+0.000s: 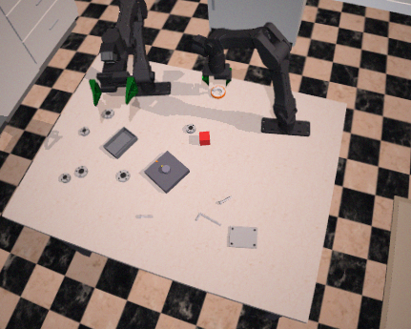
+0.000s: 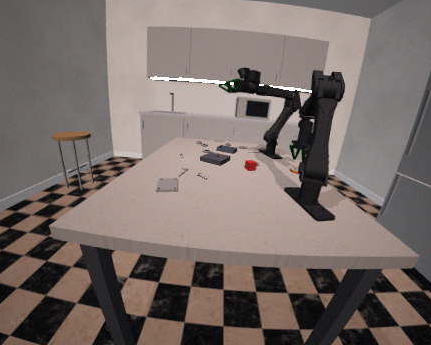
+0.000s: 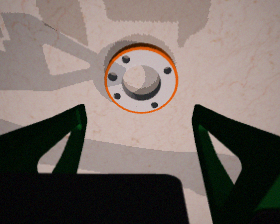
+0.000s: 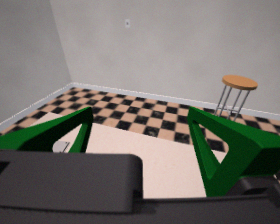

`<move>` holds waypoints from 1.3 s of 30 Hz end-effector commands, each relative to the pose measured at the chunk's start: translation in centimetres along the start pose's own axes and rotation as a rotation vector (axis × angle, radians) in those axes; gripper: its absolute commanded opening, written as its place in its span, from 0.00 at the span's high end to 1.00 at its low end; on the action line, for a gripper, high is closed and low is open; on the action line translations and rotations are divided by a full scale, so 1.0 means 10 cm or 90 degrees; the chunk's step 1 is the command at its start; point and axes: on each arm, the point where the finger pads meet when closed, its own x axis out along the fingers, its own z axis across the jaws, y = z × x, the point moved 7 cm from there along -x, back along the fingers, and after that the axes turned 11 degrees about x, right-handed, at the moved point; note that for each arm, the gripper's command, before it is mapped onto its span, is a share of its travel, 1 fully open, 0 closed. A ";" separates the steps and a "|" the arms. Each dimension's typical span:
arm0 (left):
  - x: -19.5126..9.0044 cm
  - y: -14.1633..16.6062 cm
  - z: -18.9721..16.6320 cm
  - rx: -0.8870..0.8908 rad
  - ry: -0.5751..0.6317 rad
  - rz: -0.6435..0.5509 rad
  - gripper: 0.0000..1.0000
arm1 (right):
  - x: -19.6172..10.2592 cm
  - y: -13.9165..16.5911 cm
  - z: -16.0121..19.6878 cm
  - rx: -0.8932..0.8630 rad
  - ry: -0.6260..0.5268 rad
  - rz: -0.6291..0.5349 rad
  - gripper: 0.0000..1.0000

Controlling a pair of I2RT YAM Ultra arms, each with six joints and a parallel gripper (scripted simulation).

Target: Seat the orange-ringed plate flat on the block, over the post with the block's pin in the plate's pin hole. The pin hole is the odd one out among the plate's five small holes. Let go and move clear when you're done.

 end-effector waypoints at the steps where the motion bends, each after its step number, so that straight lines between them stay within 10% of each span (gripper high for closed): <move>1: -0.21 0.11 0.15 -0.038 -0.061 -0.012 0.23 | -0.10 -0.25 0.08 0.003 -0.012 -0.048 0.00; 21: -0.68 1.75 0.47 -0.513 -0.304 -0.083 0.23 | -0.10 -0.25 0.08 0.003 -0.012 -0.048 0.00; 39: -1.31 3.23 -0.05 -0.876 -0.564 -0.074 0.23 | -0.10 -0.25 0.08 0.003 -0.012 -0.048 0.00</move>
